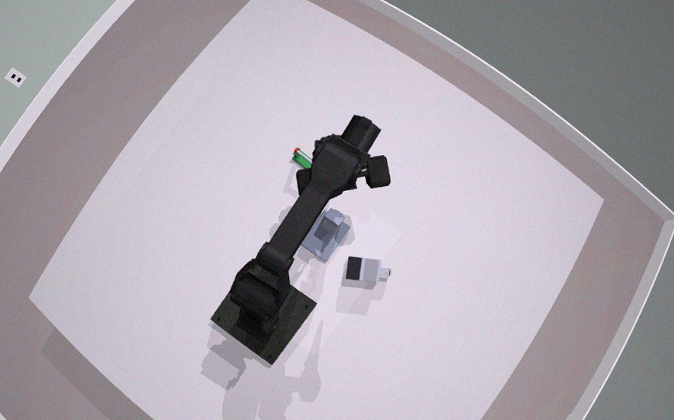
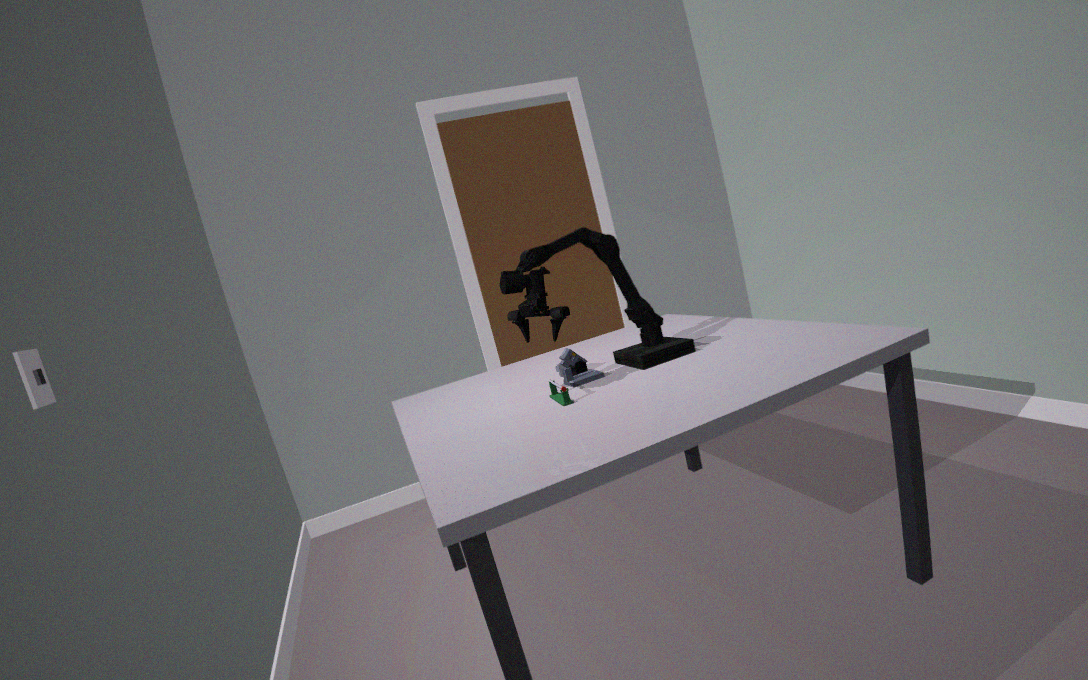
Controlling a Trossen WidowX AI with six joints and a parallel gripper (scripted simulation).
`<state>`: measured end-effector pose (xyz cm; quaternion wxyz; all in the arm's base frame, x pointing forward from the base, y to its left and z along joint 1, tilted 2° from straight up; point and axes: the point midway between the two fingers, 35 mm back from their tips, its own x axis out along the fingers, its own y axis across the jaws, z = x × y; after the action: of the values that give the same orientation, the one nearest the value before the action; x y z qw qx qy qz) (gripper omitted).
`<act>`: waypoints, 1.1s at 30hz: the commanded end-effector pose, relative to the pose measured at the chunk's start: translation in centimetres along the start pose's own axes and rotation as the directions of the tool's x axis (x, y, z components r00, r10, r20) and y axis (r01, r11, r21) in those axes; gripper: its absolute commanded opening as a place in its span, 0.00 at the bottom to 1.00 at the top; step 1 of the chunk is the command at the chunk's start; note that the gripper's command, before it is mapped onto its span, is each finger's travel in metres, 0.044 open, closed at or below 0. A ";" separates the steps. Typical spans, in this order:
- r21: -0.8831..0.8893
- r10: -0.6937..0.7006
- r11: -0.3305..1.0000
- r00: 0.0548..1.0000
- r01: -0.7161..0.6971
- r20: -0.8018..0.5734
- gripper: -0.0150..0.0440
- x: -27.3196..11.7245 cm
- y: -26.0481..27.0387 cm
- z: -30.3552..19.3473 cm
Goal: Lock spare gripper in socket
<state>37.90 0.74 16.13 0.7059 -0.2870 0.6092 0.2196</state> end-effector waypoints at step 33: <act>0.953 -0.384 -0.272 0.892 0.136 -0.237 1.00 3.7 -1.4 -19.6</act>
<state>25.20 -13.53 12.28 0.7443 0.2558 0.4088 -0.4620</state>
